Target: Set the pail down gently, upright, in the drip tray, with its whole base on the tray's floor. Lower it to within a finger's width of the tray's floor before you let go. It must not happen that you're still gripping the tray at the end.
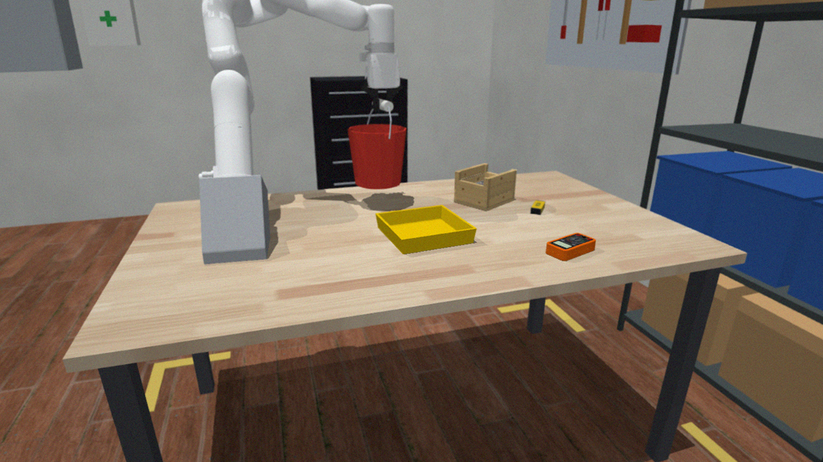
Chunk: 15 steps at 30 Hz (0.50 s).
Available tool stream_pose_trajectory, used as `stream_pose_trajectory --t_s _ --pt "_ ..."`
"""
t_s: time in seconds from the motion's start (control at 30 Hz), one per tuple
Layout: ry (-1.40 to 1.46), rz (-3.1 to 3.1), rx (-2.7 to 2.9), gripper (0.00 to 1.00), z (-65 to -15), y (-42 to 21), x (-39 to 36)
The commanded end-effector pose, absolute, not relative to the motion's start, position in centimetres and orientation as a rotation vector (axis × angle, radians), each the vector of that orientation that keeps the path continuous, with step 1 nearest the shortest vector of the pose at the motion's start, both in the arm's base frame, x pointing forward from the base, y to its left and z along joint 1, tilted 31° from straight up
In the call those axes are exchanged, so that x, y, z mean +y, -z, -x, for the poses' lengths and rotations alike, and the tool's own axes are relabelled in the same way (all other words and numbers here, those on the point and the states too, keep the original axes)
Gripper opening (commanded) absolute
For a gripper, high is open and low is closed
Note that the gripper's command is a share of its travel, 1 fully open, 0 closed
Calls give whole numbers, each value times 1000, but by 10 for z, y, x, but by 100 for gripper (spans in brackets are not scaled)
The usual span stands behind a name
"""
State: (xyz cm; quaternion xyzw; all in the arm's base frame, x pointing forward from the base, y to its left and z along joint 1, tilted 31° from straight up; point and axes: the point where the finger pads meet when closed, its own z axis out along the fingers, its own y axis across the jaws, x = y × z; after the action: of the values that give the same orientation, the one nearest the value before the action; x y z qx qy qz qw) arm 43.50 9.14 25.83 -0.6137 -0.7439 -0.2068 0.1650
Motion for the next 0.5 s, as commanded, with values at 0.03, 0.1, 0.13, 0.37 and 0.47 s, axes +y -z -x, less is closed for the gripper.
stream_pose_trajectory --t_s 0.03,0.1,0.13,0.37,0.47 --pt "595 1751 -2122 0 -436 -265 88" --pt "595 1751 -2122 0 -436 -267 87" --pt "595 1751 -2122 0 -436 -267 87" --pt "595 1751 -2122 0 -436 -271 85" --pt "595 1751 -2122 0 -436 -272 84"
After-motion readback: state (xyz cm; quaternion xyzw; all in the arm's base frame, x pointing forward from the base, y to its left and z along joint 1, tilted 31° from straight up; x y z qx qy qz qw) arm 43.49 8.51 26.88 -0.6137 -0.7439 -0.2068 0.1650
